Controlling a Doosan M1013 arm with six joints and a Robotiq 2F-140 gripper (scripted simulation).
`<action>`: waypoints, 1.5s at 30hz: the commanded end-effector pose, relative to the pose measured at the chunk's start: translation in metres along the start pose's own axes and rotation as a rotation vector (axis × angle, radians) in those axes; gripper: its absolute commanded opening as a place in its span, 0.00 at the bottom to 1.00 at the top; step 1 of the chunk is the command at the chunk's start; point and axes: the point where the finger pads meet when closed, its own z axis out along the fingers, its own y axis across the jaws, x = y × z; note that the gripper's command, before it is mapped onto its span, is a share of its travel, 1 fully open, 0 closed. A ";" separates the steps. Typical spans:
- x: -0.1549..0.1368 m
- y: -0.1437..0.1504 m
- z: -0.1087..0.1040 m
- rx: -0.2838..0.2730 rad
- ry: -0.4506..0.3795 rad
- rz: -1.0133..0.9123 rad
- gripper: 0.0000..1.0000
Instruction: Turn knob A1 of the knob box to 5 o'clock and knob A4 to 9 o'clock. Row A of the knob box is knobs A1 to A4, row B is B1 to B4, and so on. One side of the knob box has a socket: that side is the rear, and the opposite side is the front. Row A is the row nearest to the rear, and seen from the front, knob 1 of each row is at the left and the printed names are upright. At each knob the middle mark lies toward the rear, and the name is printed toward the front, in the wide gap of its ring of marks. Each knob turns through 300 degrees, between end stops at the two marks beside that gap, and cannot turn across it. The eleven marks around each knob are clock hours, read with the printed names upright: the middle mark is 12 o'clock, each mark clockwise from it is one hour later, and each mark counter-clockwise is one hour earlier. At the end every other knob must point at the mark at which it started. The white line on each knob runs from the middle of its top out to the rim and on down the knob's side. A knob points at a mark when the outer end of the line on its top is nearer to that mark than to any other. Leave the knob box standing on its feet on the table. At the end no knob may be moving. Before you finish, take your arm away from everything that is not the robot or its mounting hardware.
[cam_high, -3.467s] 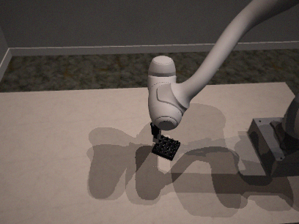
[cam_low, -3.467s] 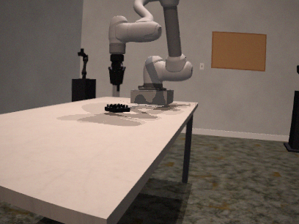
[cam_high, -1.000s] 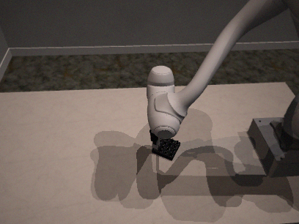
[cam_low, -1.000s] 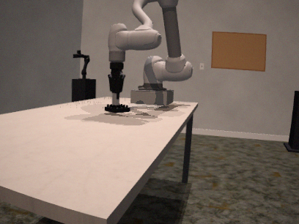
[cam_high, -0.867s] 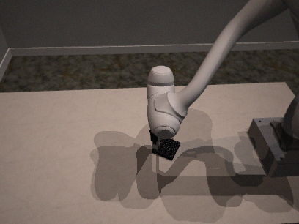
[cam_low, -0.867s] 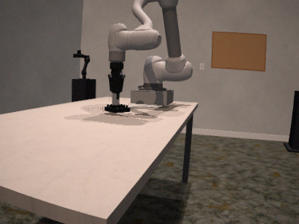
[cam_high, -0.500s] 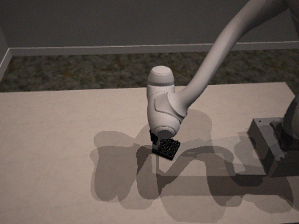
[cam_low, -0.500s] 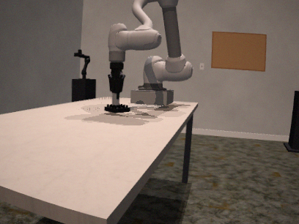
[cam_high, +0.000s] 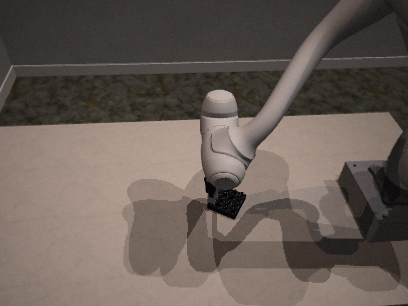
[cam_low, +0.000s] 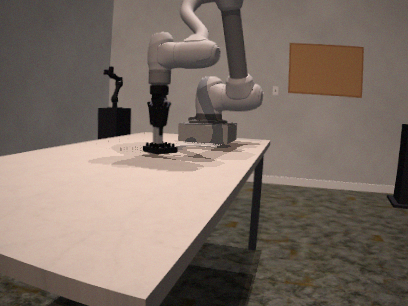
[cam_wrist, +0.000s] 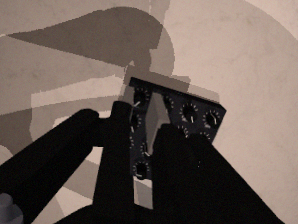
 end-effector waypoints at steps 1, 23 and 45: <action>0.000 0.000 0.000 0.000 0.000 0.000 0.12; 0.000 0.000 0.008 0.000 0.000 0.000 0.12; 0.000 0.000 0.014 0.000 0.000 0.000 0.12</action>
